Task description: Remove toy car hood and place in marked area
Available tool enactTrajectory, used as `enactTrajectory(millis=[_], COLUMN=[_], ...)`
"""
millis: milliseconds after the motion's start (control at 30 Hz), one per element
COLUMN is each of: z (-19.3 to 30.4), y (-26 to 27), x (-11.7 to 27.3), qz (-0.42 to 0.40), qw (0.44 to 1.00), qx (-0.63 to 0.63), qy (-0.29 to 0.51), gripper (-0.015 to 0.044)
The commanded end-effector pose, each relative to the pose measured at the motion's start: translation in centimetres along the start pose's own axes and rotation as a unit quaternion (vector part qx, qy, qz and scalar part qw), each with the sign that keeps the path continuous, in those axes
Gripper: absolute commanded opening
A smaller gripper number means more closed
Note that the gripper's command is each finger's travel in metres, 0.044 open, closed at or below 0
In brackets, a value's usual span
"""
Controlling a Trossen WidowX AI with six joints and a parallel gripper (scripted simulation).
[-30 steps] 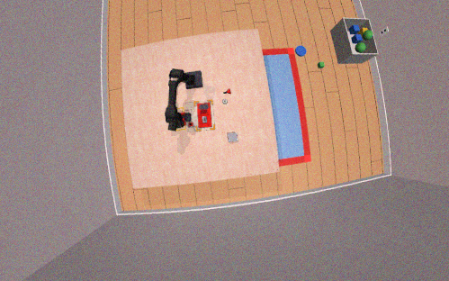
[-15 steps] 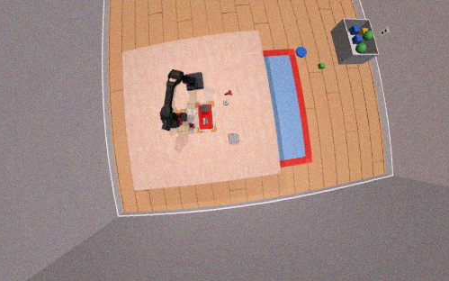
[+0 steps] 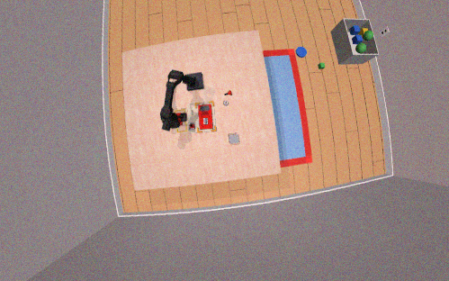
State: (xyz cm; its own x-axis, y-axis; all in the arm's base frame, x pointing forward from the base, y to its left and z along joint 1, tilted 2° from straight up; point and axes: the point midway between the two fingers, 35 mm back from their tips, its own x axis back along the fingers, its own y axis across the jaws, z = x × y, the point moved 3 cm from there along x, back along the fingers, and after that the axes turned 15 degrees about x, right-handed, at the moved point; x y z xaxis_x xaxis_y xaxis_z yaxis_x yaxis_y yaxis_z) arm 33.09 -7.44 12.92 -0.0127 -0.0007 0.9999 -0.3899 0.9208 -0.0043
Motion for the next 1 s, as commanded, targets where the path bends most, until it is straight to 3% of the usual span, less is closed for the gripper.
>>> enactTrajectory(millis=[0,967], z=[0.2,0.1], y=[0.1,0.0], x=[-0.6,-2.3], qz=[-0.002,-0.002], qw=[1.0,1.0], qx=[0.002,0.002], qy=[0.004,0.004], gripper=[0.0,0.0])
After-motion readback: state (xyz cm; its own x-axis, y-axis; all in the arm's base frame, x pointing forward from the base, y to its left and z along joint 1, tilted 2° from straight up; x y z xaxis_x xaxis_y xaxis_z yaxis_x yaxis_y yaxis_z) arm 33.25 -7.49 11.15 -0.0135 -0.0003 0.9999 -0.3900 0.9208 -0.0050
